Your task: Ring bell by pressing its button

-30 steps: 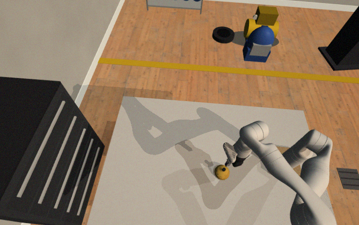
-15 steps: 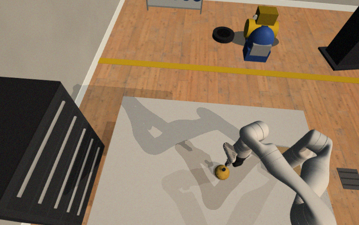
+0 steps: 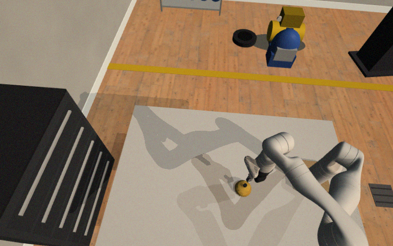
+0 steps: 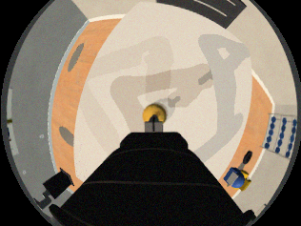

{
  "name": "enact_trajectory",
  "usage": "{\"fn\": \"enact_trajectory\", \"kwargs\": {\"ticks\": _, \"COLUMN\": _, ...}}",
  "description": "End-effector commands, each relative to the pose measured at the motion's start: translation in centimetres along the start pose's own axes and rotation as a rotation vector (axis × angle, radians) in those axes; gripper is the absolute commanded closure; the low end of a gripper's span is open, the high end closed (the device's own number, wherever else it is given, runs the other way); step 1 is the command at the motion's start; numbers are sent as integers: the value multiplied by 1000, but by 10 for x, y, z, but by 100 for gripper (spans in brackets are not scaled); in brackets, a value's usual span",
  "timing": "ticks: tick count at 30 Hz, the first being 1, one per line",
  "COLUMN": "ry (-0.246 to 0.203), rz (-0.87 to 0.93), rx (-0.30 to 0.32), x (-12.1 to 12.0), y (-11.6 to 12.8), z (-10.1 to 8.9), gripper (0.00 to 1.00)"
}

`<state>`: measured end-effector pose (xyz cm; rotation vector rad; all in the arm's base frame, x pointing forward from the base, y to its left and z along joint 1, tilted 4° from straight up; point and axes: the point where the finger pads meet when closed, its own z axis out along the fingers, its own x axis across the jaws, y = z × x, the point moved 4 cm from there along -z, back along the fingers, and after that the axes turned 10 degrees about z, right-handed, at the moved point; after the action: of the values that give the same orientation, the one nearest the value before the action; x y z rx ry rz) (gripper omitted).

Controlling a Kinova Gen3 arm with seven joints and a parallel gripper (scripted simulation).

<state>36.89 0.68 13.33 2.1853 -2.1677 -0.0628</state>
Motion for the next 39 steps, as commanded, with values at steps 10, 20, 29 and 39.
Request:
{"fn": "enact_trajectory", "kwargs": {"ticks": 10, "ry": 0, "rz": 0, "rx": 1, "x": 0, "y": 0, "z": 2, "gripper": 83}}
{"fn": "enact_trajectory", "kwargs": {"ticks": 20, "ry": 0, "rz": 0, "rx": 1, "x": 0, "y": 0, "z": 13, "gripper": 83}}
{"fn": "enact_trajectory", "kwargs": {"ticks": 29, "ry": 0, "rz": 0, "rx": 1, "x": 0, "y": 0, "z": 26, "gripper": 83}}
{"fn": "enact_trajectory", "kwargs": {"ticks": 39, "ry": 0, "rz": 0, "rx": 1, "x": 0, "y": -1, "z": 44, "gripper": 83}}
